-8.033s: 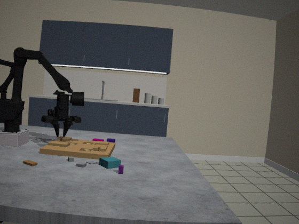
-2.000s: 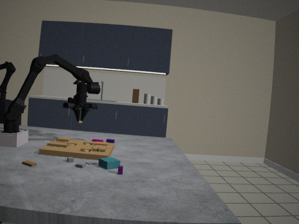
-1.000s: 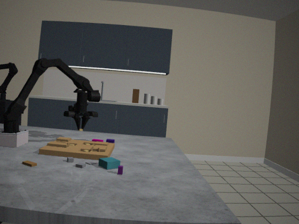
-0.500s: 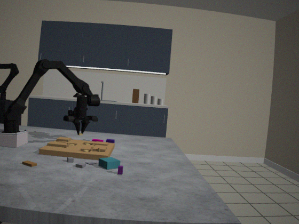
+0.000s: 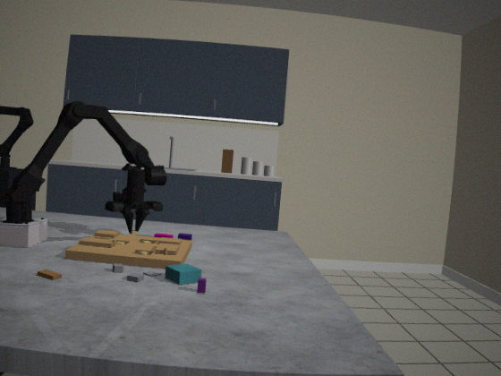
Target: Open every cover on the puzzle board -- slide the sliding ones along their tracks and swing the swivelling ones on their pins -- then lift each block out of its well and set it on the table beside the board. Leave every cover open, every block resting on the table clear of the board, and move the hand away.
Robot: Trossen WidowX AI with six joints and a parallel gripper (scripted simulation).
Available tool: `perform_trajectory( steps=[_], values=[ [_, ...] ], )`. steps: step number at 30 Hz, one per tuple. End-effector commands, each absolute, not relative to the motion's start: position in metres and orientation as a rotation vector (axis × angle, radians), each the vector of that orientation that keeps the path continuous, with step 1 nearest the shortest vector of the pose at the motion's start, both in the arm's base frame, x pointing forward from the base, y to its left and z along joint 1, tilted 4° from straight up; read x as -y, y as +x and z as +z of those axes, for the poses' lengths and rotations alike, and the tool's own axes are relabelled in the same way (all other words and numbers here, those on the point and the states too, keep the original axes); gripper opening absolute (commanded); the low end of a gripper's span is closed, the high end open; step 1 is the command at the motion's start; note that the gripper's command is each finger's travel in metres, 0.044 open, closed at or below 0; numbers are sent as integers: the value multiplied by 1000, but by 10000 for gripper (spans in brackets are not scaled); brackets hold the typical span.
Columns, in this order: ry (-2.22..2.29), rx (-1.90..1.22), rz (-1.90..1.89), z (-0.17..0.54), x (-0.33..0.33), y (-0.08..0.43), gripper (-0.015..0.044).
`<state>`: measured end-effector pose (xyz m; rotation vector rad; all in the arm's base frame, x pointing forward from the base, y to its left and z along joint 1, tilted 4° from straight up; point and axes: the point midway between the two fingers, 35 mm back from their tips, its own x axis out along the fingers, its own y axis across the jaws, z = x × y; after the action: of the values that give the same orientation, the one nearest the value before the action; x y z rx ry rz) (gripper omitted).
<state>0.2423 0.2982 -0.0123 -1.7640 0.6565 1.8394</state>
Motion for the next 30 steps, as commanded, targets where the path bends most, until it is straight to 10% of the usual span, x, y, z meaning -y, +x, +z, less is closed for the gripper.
perform_trajectory(
  steps=[1, 9, 23, 30],
  values=[
    [-1756, -667, 1847, -21, -297, 239, 80],
    [-1756, -667, 1847, -27, -296, 238, 80],
    [-1764, -661, 1842, -22, -297, 240, 440],
    [-1762, -663, 1843, -1, -297, 242, 440]
  ],
)
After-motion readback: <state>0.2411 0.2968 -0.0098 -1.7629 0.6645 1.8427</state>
